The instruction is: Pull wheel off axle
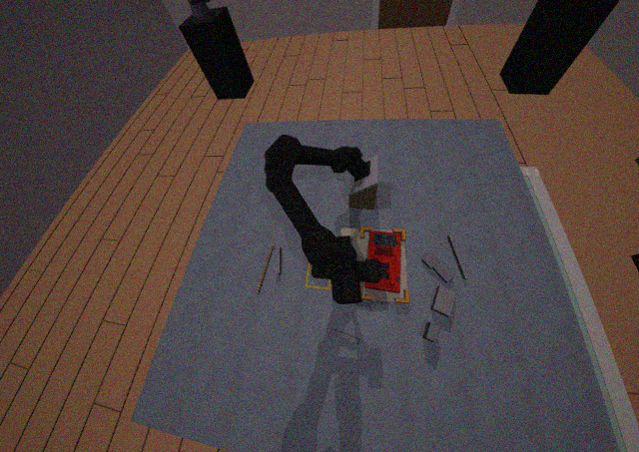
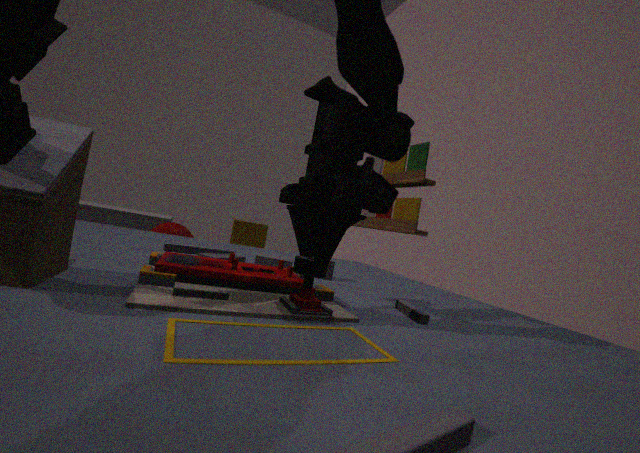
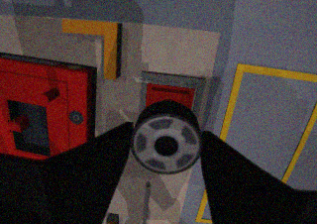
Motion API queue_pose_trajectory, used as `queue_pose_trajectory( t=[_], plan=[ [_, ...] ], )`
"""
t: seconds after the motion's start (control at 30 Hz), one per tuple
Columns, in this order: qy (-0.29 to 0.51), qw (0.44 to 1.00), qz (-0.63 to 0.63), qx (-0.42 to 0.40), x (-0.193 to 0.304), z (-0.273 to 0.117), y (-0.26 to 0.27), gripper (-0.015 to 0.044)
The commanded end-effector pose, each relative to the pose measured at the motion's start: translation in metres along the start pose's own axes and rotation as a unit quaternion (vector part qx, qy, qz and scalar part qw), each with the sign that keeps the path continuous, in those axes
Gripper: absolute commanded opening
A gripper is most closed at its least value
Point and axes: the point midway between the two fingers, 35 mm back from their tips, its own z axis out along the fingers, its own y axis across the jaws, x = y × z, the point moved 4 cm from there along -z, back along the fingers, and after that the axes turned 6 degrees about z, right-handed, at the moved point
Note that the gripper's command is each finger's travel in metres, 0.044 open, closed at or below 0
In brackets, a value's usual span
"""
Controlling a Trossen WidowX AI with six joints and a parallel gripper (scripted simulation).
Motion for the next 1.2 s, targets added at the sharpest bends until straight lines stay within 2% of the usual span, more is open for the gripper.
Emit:
queue_pose_trajectory(
  t=[0.0, 1.17],
  plan=[
    [-0.001, 1.0, 0.002, -0.001, -0.001, -0.003, 0.0, 0.0],
    [0.0, 1.0, 0.001, 0.0, -0.001, -0.015, 0.0, 0.0]
  ],
)
